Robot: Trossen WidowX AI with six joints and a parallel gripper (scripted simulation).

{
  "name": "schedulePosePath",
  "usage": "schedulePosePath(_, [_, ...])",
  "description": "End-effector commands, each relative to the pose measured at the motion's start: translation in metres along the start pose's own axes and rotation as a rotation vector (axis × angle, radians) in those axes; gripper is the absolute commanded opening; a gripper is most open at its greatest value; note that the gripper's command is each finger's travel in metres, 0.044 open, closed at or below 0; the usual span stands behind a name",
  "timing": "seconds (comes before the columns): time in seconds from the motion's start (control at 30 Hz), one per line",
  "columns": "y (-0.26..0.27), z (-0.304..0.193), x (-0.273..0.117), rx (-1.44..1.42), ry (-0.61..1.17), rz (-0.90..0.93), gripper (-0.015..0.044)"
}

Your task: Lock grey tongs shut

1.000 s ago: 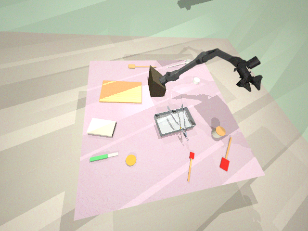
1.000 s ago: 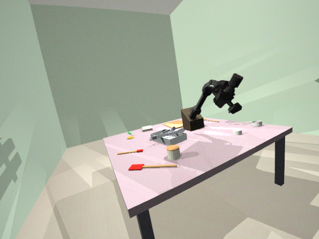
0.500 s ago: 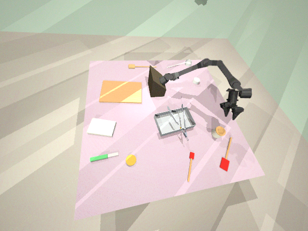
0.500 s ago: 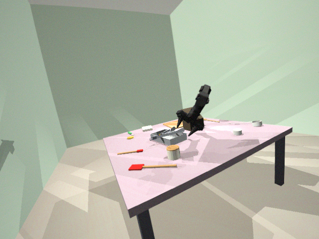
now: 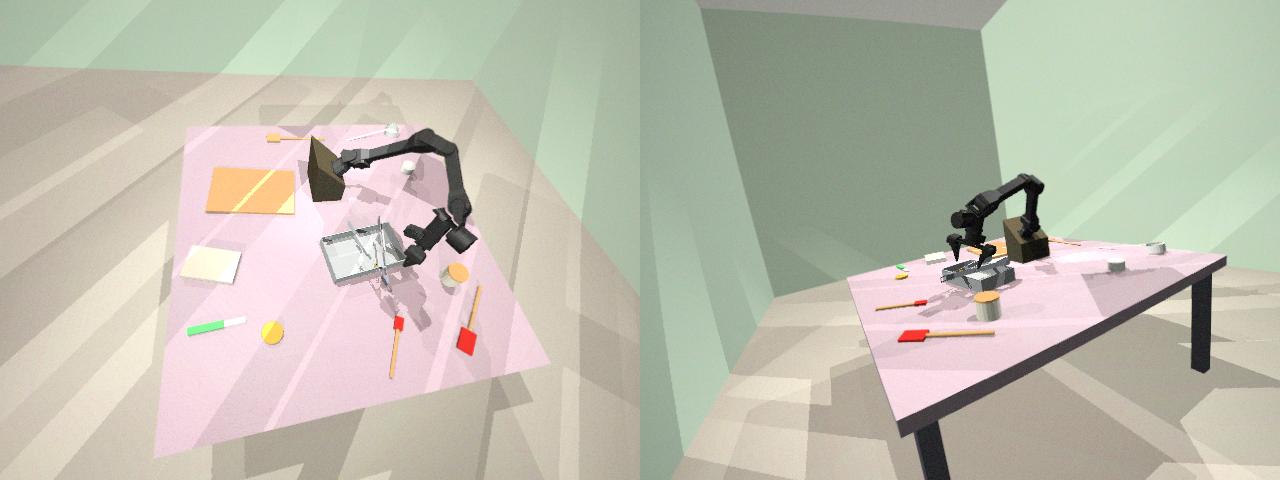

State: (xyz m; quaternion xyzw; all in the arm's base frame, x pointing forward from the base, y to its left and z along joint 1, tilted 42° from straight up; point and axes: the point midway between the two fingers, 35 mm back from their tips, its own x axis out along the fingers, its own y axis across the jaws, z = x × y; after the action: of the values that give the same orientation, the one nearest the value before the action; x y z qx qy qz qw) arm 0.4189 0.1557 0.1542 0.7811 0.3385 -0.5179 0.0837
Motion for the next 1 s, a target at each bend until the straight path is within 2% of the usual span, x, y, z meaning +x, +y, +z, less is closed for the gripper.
schedulePosePath(0.0, [0.035,0.057,0.012,0.288,-0.098,-0.170,0.0440])
schedulePosePath(0.1, [0.055,0.094,0.011,0.523,-0.128,-0.302,0.0440])
schedulePosePath(0.17, [0.059,0.102,0.010,0.578,-0.131,-0.333,0.0440])
schedulePosePath(0.97, [0.054,0.091,0.017,0.578,-0.130,-0.332,0.0440])
